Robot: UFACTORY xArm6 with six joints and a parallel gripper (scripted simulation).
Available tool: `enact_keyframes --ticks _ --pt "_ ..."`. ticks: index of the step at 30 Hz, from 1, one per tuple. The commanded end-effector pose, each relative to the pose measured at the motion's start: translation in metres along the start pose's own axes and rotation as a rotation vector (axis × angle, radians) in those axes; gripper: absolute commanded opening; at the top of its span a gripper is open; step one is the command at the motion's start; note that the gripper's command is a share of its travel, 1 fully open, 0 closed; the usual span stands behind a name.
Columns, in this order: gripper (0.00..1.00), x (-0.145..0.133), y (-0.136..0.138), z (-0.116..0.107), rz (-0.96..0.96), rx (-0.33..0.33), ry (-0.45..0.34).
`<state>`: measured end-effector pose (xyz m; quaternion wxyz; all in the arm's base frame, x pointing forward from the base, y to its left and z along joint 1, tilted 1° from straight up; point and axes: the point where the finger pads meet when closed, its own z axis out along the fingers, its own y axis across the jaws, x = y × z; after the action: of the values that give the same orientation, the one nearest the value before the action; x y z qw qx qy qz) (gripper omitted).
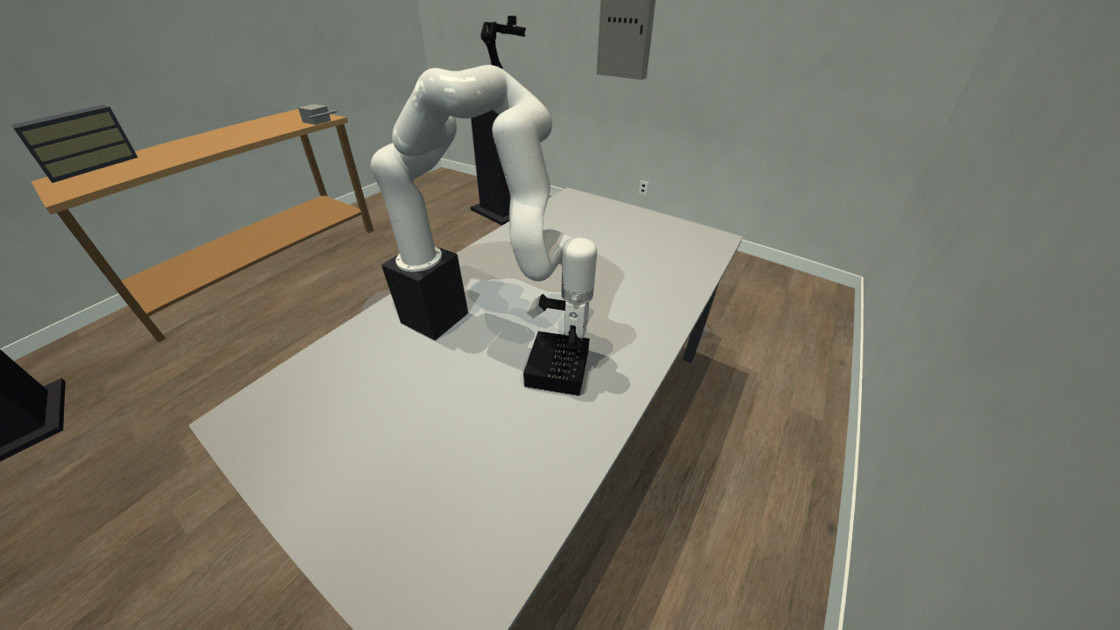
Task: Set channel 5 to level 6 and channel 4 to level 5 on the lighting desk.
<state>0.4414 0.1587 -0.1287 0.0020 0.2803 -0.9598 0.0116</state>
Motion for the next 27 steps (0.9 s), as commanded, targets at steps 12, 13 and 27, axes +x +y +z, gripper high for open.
enact_keyframes --ticks 12,13,27 --pt "0.0 -0.001 0.0 -0.03 0.0 0.0 -0.003" --pt "0.0 -0.001 0.0 -0.03 0.0 0.0 -0.003" --pt "1.0 -0.001 0.0 -0.03 0.0 0.0 -0.003"
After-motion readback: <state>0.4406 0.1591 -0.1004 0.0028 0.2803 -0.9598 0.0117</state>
